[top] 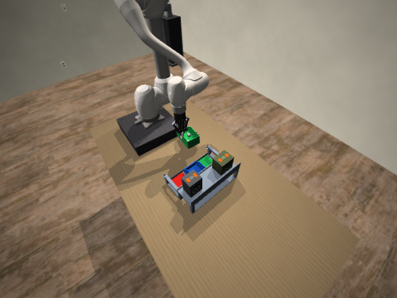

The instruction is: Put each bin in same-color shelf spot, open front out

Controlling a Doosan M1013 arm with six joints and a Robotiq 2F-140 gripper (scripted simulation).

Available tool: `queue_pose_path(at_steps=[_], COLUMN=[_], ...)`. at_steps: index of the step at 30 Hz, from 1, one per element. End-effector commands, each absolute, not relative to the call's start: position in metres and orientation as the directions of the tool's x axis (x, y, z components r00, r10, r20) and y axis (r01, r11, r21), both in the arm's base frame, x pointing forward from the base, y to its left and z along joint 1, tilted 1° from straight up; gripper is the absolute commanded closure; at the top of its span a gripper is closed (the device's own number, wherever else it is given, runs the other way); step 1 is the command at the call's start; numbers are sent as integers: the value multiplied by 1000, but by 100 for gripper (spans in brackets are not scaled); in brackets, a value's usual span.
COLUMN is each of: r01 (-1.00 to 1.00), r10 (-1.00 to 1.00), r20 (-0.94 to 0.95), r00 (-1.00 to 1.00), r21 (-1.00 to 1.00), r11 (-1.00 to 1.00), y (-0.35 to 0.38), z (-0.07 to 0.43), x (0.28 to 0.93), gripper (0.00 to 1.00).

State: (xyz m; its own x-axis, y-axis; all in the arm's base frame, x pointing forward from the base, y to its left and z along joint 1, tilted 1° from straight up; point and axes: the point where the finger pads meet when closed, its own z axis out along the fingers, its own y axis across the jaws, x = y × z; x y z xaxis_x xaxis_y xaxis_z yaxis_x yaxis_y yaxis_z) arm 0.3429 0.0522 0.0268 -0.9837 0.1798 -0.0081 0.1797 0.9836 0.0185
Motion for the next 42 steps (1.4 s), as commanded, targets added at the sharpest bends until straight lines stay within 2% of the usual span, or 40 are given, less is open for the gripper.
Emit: queue_pose_path(at_steps=[1,19,42], r01=[180,173,52], r10=[180,173,52], r20=[-8,-8,-11], r00=[-984,-985,-999], r21=[19,19,18], r11=[984,985,999], y=[52,51,24], z=[27,27,23], x=[343,346,395], gripper=[90,90,90])
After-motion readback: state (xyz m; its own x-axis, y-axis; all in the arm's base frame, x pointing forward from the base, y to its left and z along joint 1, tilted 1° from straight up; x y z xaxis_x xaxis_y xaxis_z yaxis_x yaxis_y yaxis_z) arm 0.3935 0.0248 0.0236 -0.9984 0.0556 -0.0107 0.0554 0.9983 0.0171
